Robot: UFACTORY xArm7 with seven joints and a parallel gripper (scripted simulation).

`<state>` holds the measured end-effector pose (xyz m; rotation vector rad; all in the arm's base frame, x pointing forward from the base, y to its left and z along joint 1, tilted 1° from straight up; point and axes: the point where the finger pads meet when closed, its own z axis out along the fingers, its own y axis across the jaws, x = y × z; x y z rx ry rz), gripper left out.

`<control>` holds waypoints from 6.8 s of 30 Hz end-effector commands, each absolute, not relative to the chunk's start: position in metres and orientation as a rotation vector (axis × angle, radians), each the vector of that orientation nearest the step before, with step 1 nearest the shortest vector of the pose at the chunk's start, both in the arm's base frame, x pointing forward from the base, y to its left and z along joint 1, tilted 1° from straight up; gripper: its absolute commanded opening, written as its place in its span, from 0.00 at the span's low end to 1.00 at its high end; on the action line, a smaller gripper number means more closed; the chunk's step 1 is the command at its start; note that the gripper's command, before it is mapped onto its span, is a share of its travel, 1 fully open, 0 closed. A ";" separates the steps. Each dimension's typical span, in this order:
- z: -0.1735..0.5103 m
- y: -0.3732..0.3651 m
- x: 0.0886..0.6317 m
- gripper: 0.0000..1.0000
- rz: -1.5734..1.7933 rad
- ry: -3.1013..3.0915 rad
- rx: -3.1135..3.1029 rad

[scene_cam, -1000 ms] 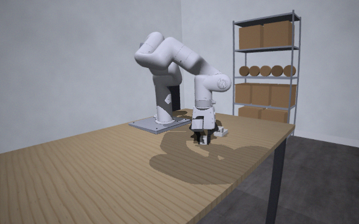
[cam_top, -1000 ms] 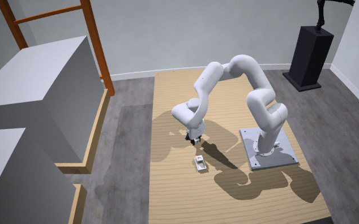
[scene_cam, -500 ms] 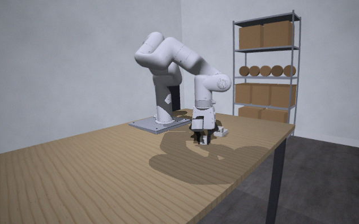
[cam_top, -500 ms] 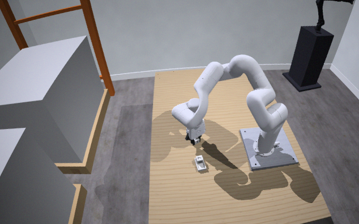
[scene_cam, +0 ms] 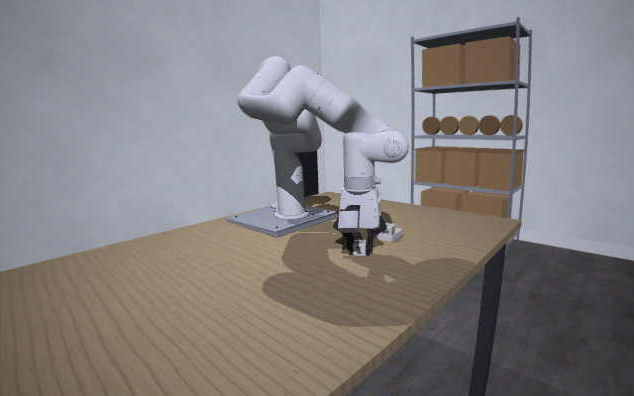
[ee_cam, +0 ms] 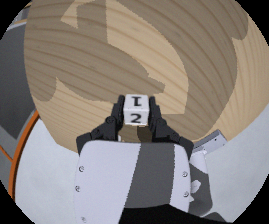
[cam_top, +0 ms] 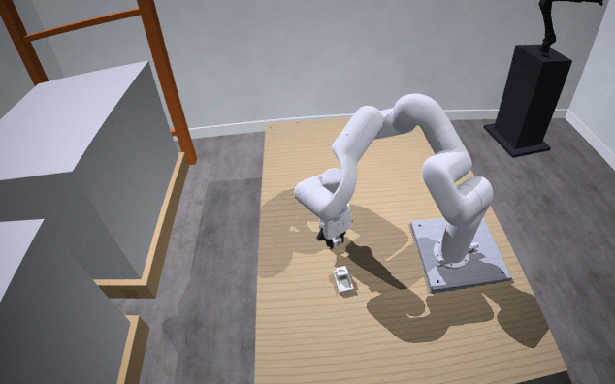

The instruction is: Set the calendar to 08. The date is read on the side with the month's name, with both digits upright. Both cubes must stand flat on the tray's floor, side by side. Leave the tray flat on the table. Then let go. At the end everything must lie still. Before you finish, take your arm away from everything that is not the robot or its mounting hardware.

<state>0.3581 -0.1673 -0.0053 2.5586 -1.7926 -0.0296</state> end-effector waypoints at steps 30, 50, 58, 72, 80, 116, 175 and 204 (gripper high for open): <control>0.040 -0.167 0.360 0.49 -0.025 -1.793 2.559; 0.086 -0.167 0.361 1.00 -0.025 -1.793 2.559; 0.086 -0.167 0.361 1.00 -0.025 -1.793 2.559; 0.086 -0.167 0.361 1.00 -0.025 -1.793 2.559; 0.086 -0.167 0.361 0.49 -0.025 -1.793 2.559; 0.086 -0.167 0.361 0.49 -0.025 -1.792 2.559; 0.032 -0.167 0.359 0.49 -0.025 -1.782 2.567; 0.032 -0.167 0.359 0.49 -0.025 -1.782 2.567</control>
